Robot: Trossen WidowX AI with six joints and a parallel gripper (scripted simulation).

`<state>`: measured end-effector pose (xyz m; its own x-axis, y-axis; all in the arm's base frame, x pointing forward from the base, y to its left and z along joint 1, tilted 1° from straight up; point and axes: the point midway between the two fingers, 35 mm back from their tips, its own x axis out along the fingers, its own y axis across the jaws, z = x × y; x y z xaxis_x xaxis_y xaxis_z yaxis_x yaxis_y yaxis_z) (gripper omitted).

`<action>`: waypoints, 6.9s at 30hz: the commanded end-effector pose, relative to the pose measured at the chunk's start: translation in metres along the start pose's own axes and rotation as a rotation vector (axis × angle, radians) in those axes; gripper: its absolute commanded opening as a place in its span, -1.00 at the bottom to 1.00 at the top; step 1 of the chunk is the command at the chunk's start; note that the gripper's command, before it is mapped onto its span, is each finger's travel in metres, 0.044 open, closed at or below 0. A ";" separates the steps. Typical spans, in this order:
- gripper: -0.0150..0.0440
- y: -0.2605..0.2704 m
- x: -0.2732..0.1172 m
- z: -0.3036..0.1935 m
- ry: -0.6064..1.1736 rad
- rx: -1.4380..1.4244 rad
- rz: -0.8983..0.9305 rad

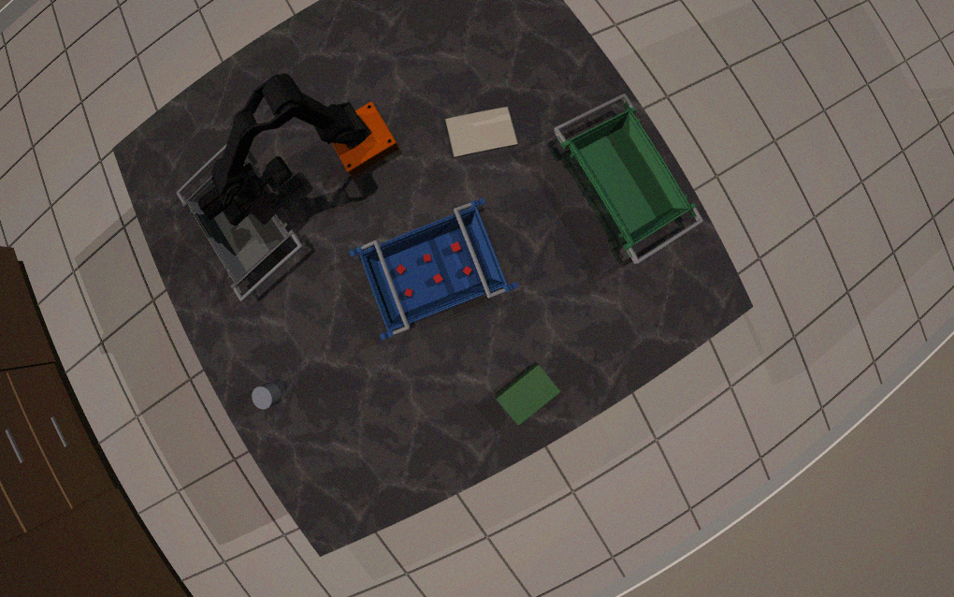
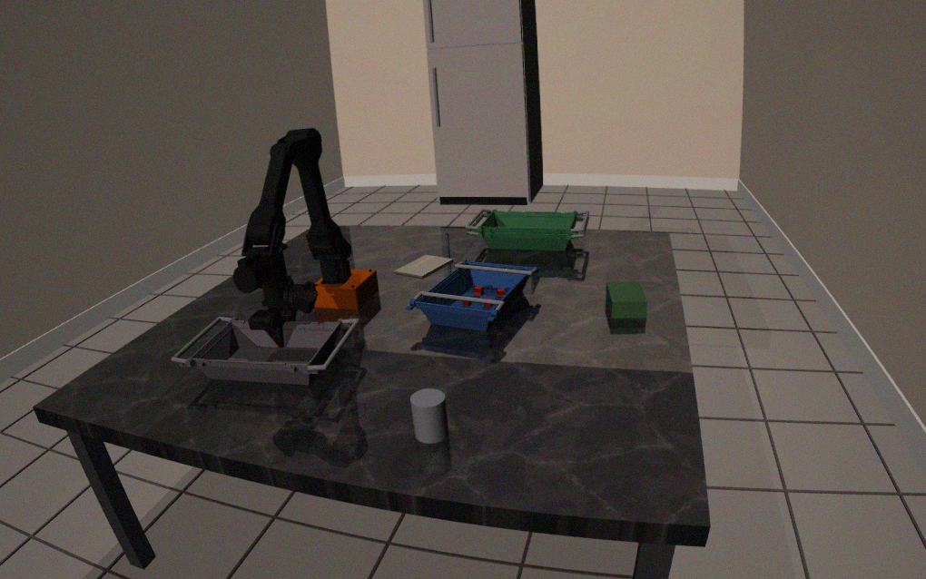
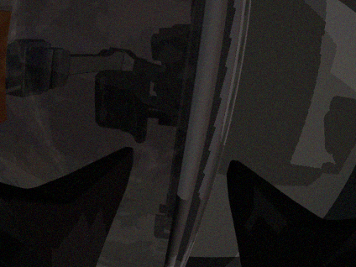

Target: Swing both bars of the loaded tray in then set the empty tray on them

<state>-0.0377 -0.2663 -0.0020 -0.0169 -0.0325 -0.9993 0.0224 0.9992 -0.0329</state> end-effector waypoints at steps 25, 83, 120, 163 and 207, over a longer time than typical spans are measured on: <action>-0.31 0.001 0.001 0.000 0.001 -0.005 0.004; -0.49 -0.002 -0.082 0.000 0.001 -0.005 0.003; -0.49 -0.066 -0.176 -0.008 0.001 -0.004 -0.002; -0.49 -0.066 -0.176 0.065 -0.008 -0.184 -0.003; -0.49 -0.003 -0.179 0.225 -0.026 -0.611 -0.003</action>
<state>0.1792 -0.2720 0.1707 -0.0037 -0.0173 -0.9998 -0.5379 0.8429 -0.0125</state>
